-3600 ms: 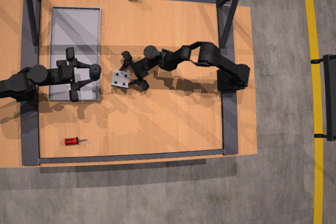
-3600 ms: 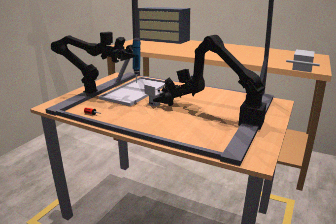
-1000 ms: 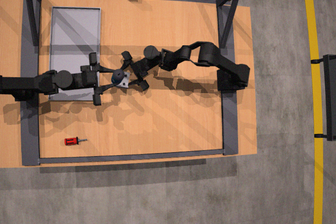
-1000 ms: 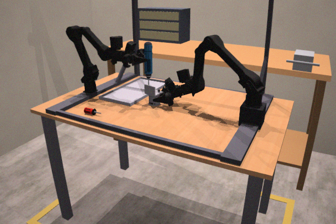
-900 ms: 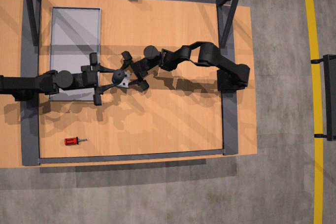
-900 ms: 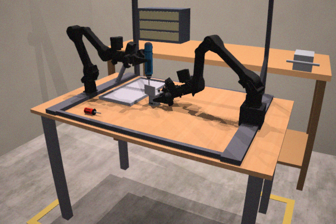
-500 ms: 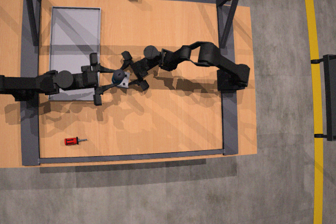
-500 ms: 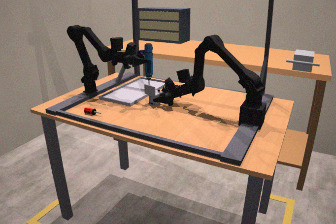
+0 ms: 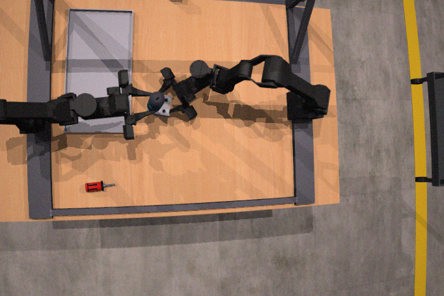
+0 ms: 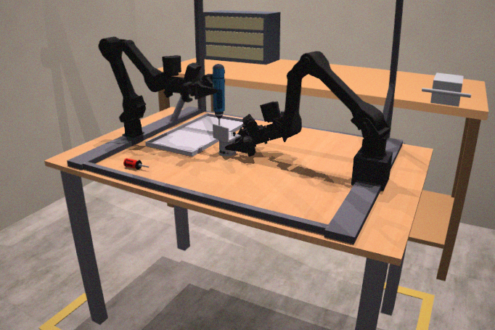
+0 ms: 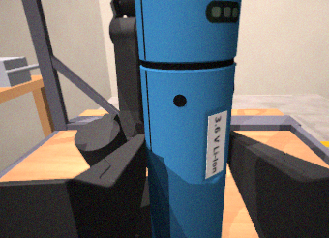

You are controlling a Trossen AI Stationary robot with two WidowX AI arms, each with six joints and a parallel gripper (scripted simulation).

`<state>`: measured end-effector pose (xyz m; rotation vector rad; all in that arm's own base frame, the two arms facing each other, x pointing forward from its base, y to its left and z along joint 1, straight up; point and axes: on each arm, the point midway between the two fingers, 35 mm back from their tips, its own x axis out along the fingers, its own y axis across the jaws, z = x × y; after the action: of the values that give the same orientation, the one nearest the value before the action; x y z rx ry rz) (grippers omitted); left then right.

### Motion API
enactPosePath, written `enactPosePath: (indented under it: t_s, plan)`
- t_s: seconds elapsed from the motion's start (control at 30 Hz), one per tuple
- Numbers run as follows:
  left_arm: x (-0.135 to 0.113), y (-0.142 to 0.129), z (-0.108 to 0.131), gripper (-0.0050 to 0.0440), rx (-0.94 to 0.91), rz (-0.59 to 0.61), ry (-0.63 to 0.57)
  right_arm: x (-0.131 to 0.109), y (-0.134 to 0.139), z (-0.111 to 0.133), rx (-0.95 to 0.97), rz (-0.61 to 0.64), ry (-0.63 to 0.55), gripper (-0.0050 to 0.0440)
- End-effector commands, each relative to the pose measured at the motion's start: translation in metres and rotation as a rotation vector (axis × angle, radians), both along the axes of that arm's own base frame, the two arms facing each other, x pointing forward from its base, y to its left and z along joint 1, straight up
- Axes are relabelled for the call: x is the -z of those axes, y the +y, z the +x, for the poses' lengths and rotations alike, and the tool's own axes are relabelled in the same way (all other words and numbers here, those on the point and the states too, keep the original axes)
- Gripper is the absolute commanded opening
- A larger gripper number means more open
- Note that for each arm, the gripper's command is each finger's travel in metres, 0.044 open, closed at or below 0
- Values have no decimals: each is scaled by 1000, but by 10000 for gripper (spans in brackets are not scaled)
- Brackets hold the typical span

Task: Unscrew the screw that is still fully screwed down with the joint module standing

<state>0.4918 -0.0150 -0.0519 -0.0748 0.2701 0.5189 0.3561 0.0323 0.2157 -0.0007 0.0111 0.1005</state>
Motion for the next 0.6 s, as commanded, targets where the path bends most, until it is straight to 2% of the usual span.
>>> enactPosePath:
  t_s: [0.0,0.23,0.33,0.57]
  plan:
    - [-9,-2,3,242,2,-4,-20,-9,-1,1,0,-2,-37,161]
    - [-9,-2,3,242,2,-4,-20,-1,-1,1,0,-2,-34,161]
    - [-9,-2,3,242,2,-4,-20,-4,0,2,0,-1,-45,161]
    - [-9,-2,3,242,2,-4,-20,9,-1,0,0,-2,-33,161]
